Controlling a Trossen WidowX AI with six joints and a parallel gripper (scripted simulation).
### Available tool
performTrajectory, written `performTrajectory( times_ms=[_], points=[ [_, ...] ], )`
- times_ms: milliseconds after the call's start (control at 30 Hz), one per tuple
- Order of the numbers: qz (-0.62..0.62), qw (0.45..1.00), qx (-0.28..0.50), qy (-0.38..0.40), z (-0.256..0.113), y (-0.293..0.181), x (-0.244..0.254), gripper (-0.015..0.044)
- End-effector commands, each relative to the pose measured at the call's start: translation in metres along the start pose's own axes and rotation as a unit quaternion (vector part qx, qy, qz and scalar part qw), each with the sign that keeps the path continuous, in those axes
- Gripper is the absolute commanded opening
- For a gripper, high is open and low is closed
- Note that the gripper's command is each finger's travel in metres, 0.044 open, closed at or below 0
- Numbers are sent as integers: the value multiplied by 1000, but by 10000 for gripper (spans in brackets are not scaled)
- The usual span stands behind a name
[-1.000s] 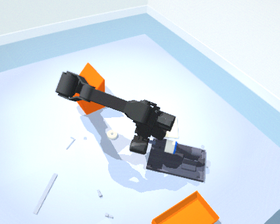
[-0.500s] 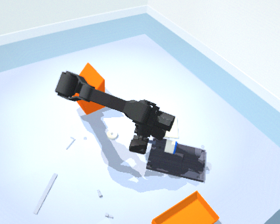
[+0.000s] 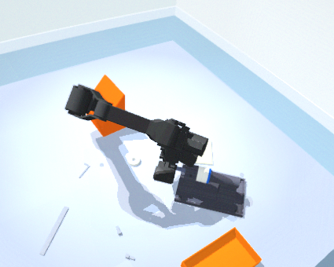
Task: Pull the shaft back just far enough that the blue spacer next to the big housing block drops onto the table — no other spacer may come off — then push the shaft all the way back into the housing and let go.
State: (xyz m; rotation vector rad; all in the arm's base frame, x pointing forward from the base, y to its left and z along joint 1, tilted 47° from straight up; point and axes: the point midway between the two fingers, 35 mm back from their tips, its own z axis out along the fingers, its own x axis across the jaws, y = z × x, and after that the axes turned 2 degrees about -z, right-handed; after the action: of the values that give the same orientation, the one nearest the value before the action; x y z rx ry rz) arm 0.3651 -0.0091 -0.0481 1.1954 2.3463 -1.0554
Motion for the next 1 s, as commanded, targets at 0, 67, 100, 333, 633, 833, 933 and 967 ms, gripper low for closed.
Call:
performTrajectory(
  times_ms=[0, 67, 100, 333, 633, 833, 933, 967],
  points=[
    [-1, 1000, 1, -1, 0, -1, 0, 0],
    [-1, 1000, 1, -1, 0, -1, 0, 0],
    [-1, 1000, 1, -1, 0, -1, 0, 0],
    [-1, 1000, 1, -1, 0, -2, 0, 0],
    [-1, 1000, 1, -1, 0, -3, 0, 0],
    [-1, 1000, 1, -1, 0, -4, 0, 0],
    [-1, 1000, 1, -1, 0, -4, 0, 0],
    [-1, 1000, 1, -1, 0, -4, 0, 0]
  ],
)
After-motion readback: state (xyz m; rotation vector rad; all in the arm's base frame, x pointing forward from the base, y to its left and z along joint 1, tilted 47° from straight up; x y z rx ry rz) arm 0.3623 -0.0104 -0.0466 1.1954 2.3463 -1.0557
